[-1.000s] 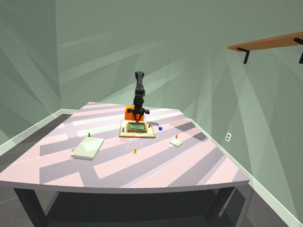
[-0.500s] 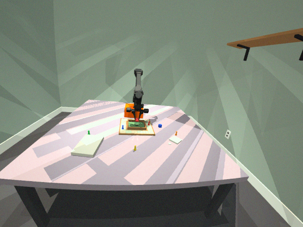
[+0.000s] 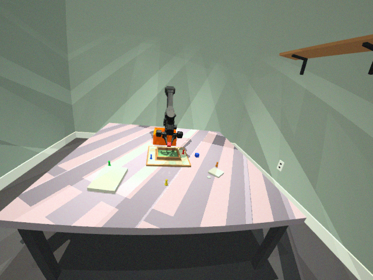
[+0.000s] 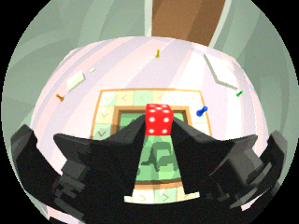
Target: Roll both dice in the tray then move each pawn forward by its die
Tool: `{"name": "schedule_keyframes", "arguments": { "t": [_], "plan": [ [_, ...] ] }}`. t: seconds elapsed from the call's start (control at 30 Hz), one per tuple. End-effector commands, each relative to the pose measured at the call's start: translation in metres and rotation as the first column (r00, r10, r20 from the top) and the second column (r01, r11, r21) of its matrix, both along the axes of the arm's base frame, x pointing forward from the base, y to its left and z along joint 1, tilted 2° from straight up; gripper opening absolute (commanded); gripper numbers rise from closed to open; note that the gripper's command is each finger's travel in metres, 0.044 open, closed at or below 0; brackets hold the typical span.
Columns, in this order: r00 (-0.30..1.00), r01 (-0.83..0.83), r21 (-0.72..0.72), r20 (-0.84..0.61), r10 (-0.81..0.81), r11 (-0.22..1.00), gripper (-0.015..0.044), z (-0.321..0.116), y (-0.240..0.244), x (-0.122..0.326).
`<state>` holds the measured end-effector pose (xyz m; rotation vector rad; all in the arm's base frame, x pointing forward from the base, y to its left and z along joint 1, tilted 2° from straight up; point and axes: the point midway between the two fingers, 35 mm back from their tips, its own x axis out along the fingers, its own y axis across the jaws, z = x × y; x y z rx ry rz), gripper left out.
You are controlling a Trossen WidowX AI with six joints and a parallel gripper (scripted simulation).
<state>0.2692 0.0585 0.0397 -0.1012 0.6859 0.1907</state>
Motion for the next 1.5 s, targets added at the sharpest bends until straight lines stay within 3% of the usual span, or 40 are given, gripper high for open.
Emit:
{"name": "schedule_keyframes", "arguments": {
  "t": [0.0,0.67,0.97,1.1,1.23,1.47],
  "plan": [
    [1.0,0.003,-0.002,0.006,-0.003,1.0,0.0,0.012,-0.003,-0.012],
    [1.0,-0.003,-0.002,0.005,0.003,1.0,0.0,0.021,-0.005,-0.026],
    [1.0,-0.002,-0.002,0.005,0.002,1.0,0.0236,0.023,-0.005,-0.026],
    [1.0,0.003,-0.002,0.005,-0.003,1.0,0.0341,0.059,-0.004,-0.027],
    [1.0,0.003,-0.004,-0.003,-0.003,1.0,0.044,0.061,-0.004,-0.028],
    [0.951,0.0,-0.073,-0.308,-0.022,0.997,0.044,0.047,-0.002,-0.017]
  ]
}}
